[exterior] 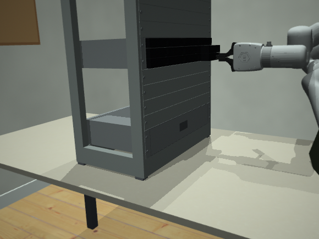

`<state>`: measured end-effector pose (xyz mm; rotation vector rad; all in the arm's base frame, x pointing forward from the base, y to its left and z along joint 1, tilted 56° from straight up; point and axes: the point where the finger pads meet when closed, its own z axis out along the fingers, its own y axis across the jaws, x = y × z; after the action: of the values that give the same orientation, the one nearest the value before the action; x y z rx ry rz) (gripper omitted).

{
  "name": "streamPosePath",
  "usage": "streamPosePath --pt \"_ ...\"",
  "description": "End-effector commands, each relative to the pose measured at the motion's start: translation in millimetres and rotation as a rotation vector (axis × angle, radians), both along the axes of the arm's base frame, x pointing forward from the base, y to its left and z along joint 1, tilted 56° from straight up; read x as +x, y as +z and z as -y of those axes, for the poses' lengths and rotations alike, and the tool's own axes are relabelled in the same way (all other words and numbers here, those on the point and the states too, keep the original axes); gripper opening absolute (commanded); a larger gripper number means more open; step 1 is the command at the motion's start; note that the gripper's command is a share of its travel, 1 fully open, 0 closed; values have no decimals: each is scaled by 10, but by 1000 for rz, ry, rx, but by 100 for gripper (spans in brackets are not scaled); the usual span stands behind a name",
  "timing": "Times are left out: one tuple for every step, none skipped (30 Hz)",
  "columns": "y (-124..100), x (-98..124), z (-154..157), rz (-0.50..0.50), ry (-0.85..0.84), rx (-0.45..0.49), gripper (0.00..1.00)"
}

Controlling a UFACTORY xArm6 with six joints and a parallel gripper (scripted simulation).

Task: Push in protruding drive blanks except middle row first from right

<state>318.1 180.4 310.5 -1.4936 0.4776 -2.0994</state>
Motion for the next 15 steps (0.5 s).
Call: streamPosePath --pt "14 13 -6 1 0 2 0" --pt "16 19 -5 1 0 2 0" --pt "18 24 -5 1 0 2 0" --pt "20 27 -5 1 0 2 0" --pt "20 27 -5 1 0 2 0" --pt "20 27 -5 1 0 2 0" --pt "20 29 -4 1 0 2 0" --pt "21 30 -4 1 0 2 0" --pt "21 30 -4 1 0 2 0" --pt "21 30 -4 1 0 2 0" --pt "21 30 -4 1 0 2 0" --pt "21 30 -4 1 0 2 0" --pt "21 30 -4 1 0 2 0" --pt "21 30 -4 1 0 2 0" --pt "21 30 -4 1 0 2 0"
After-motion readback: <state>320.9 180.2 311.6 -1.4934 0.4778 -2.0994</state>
